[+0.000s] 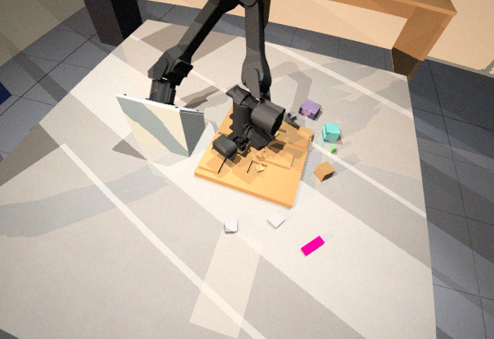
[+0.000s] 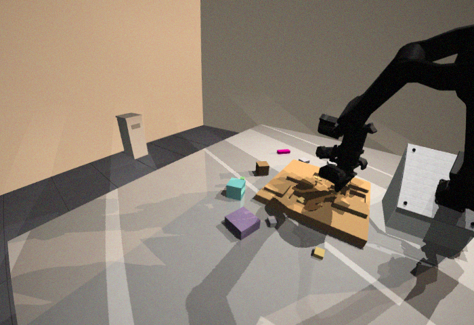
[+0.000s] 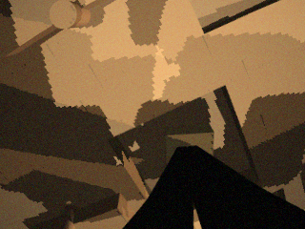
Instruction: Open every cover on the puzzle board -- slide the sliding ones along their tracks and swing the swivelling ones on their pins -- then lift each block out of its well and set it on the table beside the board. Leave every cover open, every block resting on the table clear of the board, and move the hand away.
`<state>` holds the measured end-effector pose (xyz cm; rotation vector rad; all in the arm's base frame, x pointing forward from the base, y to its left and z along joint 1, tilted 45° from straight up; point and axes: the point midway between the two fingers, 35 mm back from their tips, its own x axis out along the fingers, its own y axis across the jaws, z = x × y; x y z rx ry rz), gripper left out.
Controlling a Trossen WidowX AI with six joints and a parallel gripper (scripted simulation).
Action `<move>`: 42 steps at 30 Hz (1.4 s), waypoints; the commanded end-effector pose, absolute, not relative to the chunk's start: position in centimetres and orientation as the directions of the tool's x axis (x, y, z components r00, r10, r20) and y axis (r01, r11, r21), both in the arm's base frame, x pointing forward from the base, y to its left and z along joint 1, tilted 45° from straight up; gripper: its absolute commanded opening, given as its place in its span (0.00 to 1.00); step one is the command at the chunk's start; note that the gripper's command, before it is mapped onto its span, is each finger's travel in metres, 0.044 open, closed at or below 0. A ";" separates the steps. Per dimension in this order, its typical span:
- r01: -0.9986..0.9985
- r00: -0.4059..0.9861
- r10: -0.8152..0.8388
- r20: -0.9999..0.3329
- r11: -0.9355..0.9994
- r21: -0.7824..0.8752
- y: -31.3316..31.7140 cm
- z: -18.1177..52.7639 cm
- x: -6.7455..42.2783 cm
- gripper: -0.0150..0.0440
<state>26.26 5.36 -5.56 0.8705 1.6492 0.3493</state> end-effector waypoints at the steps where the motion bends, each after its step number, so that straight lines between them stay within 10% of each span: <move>1: 0.352 -0.049 0.703 -0.709 0.677 0.647 5.6 -5.6 26.1 0.25; 11: 0.255 -0.045 0.702 -0.711 0.696 0.671 5.0 -5.3 26.3 0.25; 20: -0.525 -0.047 0.702 -0.710 0.587 0.616 4.6 -5.0 26.3 0.25; 21: -0.033 -0.045 0.705 -0.708 0.707 0.706 4.9 -5.2 26.2 0.30; 26: -0.143 -0.045 0.704 -0.709 0.698 0.702 4.5 -4.8 26.3 0.50; 42: -0.525 -0.046 0.702 -0.711 0.588 0.615 3.0 -3.5 26.5 0.50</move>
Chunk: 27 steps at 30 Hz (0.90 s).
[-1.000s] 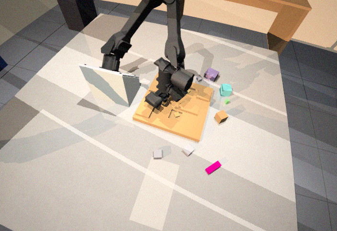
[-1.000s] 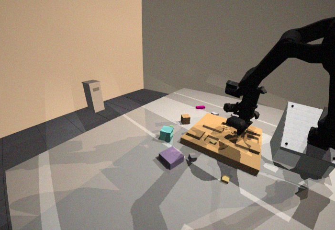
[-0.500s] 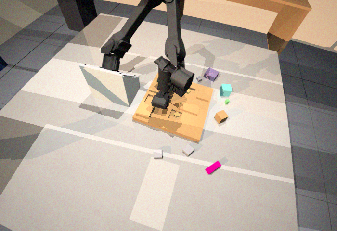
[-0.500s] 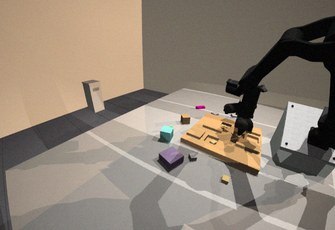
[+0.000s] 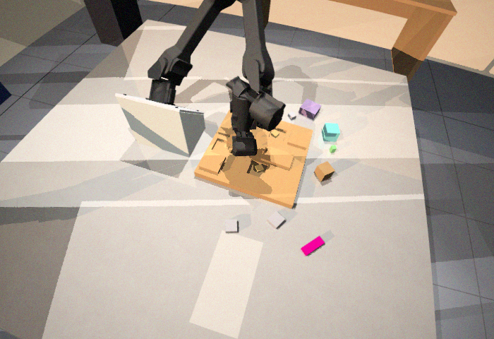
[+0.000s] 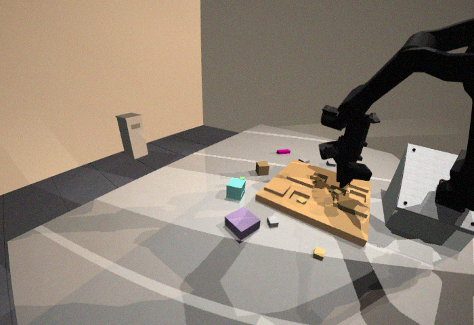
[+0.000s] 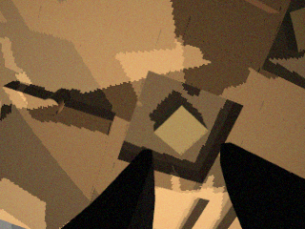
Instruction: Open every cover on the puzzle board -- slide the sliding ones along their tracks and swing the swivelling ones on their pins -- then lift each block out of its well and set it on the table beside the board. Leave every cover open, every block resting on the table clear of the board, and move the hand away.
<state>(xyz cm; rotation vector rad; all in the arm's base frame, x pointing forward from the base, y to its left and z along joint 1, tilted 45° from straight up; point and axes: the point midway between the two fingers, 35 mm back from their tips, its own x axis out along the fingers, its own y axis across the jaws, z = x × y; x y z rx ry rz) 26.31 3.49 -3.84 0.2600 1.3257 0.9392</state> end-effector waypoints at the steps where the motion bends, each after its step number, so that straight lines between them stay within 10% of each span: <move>1: -0.547 -0.046 0.701 -0.711 0.578 0.606 2.9 -3.4 26.5 0.50; 27: -0.924 -0.049 0.701 -0.711 0.238 0.298 0.8 -1.2 26.4 0.50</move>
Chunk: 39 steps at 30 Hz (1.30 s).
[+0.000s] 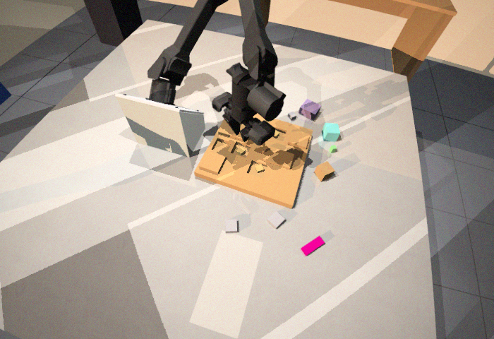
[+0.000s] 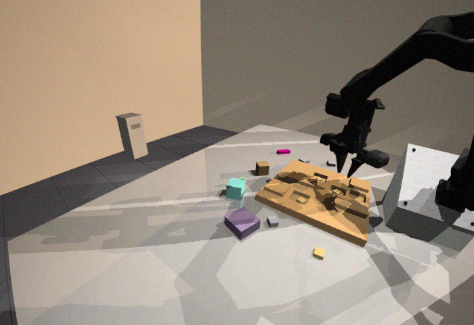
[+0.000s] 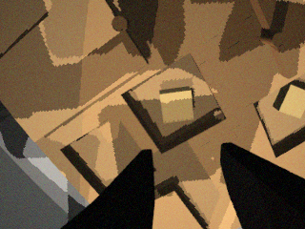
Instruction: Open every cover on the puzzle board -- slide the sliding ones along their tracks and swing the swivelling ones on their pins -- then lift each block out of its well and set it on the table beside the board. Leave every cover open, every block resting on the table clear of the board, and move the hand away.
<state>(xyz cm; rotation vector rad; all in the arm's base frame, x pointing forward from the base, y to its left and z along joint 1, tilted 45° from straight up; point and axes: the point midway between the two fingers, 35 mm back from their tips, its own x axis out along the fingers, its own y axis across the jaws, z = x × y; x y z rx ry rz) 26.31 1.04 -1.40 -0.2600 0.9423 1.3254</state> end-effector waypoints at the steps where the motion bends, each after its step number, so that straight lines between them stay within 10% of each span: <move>1: -0.924 -0.049 0.701 -0.711 0.238 0.298 0.8 -1.2 26.4 0.50; 39: -0.924 -0.049 0.702 -0.710 0.237 0.298 3.4 -3.6 26.2 0.50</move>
